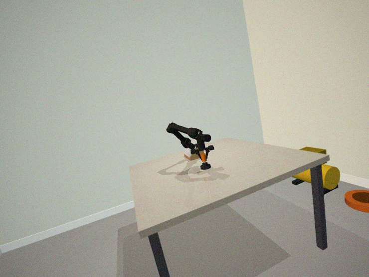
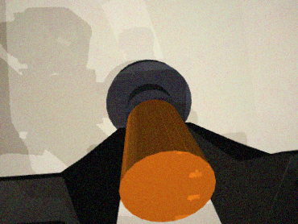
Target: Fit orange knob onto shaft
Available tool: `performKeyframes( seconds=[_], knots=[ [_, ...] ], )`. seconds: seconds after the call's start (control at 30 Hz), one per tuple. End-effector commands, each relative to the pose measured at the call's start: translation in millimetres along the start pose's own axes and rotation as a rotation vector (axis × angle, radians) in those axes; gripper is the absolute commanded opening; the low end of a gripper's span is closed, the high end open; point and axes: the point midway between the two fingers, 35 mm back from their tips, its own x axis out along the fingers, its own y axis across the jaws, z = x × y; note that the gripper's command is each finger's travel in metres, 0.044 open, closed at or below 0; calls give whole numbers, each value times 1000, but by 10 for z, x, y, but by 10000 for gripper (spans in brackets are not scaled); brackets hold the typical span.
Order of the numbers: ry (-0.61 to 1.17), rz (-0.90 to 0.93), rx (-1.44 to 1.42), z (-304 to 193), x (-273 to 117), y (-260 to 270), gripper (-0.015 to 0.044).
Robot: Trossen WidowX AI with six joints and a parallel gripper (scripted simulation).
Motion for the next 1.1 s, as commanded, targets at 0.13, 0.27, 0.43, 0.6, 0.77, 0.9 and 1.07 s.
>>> performKeyframes(
  seconds=[0.13, 0.27, 0.43, 0.6, 0.77, 0.9, 1.07],
  knots=[
    [2, 0, -85, -13, -35, 3, 0],
    [2, 0, -209, -5, -26, -8, 0],
    [2, 0, -209, 8, -5, -11, 0],
    [2, 0, -209, 3, 3, -2, 0],
    [2, 0, -209, -7, 7, 3, 0],
    [2, 0, -209, -7, 11, 3, 0],
    [2, 0, -209, -9, 11, 4, 0]
  ],
)
